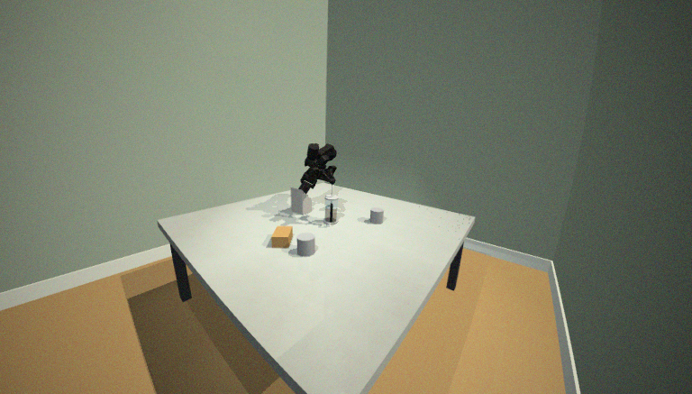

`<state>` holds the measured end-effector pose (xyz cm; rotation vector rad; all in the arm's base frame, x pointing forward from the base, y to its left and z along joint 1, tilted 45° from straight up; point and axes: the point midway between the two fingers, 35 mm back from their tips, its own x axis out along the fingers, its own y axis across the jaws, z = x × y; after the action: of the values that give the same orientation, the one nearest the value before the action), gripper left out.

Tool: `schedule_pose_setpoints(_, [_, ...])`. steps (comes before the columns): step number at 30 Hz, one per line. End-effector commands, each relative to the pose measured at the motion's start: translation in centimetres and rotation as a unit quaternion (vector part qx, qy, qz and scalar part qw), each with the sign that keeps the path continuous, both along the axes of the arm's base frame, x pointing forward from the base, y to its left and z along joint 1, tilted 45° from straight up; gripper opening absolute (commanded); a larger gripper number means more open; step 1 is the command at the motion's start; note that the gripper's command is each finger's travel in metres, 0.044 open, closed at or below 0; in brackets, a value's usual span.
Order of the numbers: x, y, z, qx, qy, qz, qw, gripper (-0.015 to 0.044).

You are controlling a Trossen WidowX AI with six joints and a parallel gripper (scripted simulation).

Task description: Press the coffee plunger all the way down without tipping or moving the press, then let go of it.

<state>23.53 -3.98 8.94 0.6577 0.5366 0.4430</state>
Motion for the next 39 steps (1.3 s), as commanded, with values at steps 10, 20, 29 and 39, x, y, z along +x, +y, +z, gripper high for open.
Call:
schedule_pose_setpoints(10, [-0.7,2.4,-3.1,0.009,0.025,0.002,1.000,0.0122])
schedule_pose_setpoints(20, [-0.4,3.6,-4.1,0.013,0.021,0.000,1.000,0.0122])
schedule_pose_setpoints(29, [0.4,4.0,-4.2,0.015,0.019,0.000,1.000,0.0122])
schedule_pose_setpoints(39, [1.0,3.9,-4.3,0.015,0.018,0.000,1.000,0.0122])
